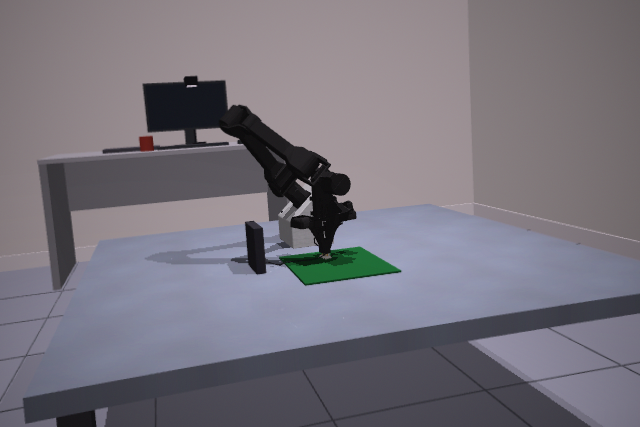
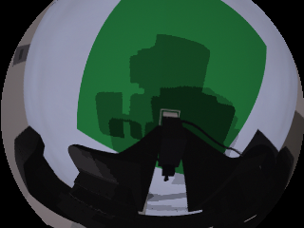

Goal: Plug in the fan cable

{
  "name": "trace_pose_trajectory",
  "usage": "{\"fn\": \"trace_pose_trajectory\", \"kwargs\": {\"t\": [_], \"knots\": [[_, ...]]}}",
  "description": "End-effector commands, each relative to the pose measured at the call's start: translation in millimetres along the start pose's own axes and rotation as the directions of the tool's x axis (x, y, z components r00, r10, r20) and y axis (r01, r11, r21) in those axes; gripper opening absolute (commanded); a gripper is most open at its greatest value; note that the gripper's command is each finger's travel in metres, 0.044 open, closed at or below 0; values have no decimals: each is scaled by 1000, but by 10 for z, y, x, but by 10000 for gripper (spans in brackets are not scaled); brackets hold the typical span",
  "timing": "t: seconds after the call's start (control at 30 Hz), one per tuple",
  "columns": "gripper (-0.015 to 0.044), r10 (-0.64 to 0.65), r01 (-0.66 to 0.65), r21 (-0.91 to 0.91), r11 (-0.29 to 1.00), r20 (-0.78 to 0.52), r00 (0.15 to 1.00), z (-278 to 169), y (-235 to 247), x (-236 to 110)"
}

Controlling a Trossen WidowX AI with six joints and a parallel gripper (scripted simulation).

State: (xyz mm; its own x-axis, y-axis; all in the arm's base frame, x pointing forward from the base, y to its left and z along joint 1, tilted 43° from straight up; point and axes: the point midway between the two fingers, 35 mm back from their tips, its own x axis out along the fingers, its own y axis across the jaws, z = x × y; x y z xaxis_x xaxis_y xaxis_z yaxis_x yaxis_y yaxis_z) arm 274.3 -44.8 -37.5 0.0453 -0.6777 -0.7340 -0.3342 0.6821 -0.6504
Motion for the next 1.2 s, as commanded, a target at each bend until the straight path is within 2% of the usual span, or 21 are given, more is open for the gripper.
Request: {"fn": "trace_pose_trajectory", "kwargs": {"t": [0.0, 0.37, 0.7, 0.83, 0.97, 1.17], "knots": [[0, -3, 3, -4, 1000, 0, 1000, -3, -1, 27], [0, -3, 3, -4, 1000, 0, 1000, -4, -2, 103], [260, -3, 3, -2, 1000, 1, 1000, -1, 1, 75], [260, -1, 1, -3, 1000, 2, 1000, 9, 3, -12], [260, 0, 0, -4, 1000, 1, 1000, 6, 7, -453], [260, 0, 0, -3, 1000, 1, 1000, 73, 3, -485]]}}
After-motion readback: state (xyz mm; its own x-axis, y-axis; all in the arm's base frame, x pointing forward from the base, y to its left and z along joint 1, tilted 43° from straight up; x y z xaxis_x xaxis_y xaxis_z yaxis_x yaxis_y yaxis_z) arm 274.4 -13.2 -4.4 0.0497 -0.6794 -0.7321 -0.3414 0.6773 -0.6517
